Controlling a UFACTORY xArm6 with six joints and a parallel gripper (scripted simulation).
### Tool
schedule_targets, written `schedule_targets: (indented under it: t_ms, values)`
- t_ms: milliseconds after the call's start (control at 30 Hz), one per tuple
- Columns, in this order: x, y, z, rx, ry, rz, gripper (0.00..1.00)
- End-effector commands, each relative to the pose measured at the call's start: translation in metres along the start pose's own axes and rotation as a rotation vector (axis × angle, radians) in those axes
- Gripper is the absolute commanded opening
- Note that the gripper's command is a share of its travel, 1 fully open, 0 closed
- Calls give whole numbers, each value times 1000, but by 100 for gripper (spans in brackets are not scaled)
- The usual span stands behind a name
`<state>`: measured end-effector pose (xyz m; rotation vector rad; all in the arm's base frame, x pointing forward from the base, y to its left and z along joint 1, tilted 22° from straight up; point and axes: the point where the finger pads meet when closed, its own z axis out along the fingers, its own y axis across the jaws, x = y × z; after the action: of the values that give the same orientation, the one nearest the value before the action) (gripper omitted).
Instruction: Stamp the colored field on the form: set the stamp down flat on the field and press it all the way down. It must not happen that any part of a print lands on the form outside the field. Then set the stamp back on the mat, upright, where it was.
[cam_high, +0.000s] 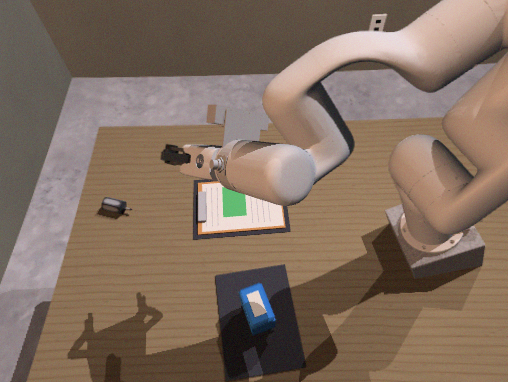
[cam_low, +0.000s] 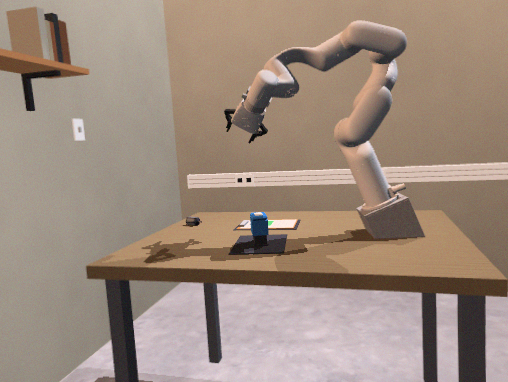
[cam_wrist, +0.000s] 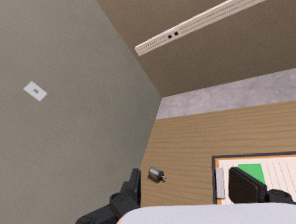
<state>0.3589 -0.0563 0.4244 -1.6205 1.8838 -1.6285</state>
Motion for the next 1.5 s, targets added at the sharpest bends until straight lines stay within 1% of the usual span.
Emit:
schedule_targets:
  t_ms: [0,567,633,700,733,800,867,900,933,967,1100,1167,1267,1300,1333,1367,1433,1467]
  values:
    - [1,-1,-1,2,0,3,100]
    - [0,-1,-1,2,-1,2,100]
    - [-6,2,0,-11,-19,-8,100]
    - [-26,11,2,-48,-73,-37,100]
    - [-41,19,3,-78,-117,-59,100]
    - [-80,38,3,-151,-231,-112,100]
    - [-80,38,3,-151,-231,-112,100]
    - [-102,50,1,-193,-298,-140,100]
    - [-102,50,1,-193,-298,-140,100]
    - [-124,63,-2,-235,-368,-166,100]
    - [-124,63,-2,-235,-368,-166,100]
    - [-167,87,-12,-317,-510,-209,100]
    - [-167,87,-12,-317,-510,-209,100]
    - [-186,98,-17,-354,-575,-223,100]
    - [-186,98,-17,-354,-575,-223,100]
    - [-202,108,-23,-386,-633,-234,100]
    - [-202,108,-23,-386,-633,-234,100]
    - [-216,116,-27,-414,-684,-240,100]
